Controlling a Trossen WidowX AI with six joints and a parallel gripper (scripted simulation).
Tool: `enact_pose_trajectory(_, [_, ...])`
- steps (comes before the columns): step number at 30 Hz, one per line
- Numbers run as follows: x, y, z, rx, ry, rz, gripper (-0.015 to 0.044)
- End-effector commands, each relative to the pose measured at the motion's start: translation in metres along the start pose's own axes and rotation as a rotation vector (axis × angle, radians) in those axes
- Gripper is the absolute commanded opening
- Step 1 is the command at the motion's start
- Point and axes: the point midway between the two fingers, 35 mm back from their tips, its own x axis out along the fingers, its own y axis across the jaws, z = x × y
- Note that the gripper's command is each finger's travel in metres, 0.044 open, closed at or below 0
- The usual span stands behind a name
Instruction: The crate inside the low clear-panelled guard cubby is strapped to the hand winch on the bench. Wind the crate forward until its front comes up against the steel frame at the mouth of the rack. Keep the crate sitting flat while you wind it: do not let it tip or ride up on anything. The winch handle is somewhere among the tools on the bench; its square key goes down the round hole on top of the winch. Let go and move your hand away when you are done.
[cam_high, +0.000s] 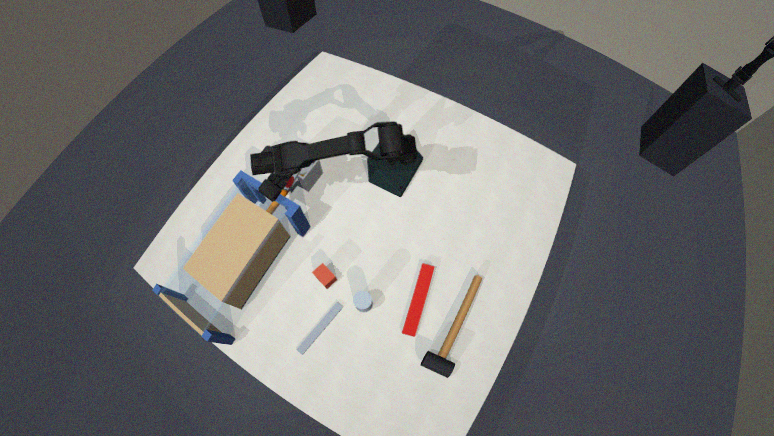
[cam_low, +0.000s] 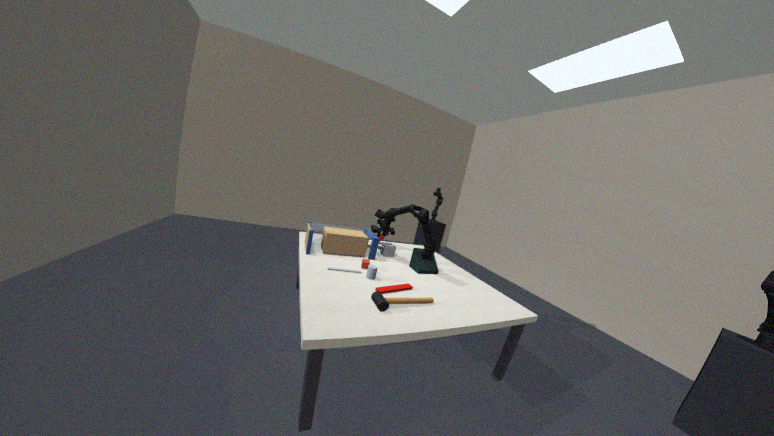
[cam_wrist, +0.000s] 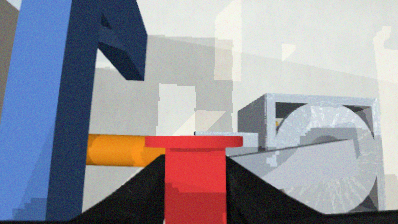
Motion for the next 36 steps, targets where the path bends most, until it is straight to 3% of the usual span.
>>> enact_pose_trajectory(1, [-0.002, -0.002, -0.012, -0.001, 0.025, -0.004, 0.0000])
enact_pose_trajectory(36, [-0.020, -0.026, -0.049, -0.001, 0.027, -0.006, 0.0000])
